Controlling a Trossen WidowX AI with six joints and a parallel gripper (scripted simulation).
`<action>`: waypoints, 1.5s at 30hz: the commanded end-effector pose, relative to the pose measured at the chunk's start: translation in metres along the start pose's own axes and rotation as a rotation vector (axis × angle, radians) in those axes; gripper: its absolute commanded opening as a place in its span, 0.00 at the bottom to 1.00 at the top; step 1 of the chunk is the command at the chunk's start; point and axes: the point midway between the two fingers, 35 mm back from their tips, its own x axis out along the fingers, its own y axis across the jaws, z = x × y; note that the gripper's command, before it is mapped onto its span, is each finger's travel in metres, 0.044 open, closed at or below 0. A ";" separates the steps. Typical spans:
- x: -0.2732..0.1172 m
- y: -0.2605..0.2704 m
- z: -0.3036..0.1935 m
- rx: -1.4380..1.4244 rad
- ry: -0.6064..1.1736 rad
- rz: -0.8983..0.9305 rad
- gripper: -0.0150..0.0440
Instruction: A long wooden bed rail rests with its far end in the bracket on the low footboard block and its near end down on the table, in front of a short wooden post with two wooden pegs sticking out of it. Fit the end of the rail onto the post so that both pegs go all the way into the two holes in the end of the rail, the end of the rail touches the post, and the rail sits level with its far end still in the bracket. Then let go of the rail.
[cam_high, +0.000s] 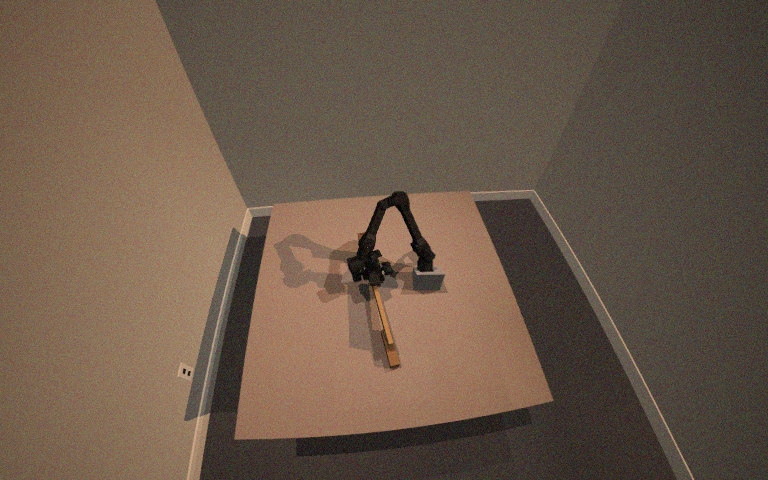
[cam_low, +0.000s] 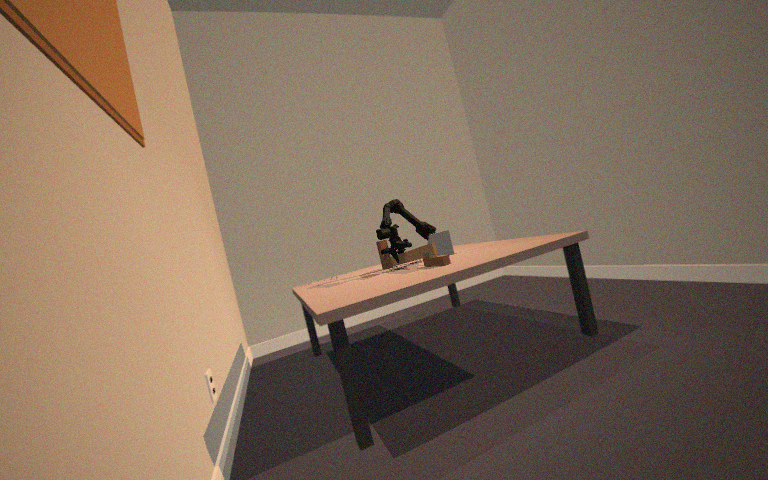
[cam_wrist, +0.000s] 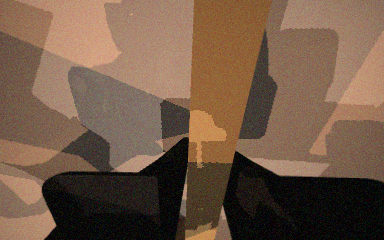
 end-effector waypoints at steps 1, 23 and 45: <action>-0.006 -0.004 0.002 -0.001 -0.009 -0.010 0.25; -0.017 -0.005 0.002 -0.001 -0.009 -0.011 0.25; -0.028 -0.005 0.001 -0.001 -0.010 -0.011 0.25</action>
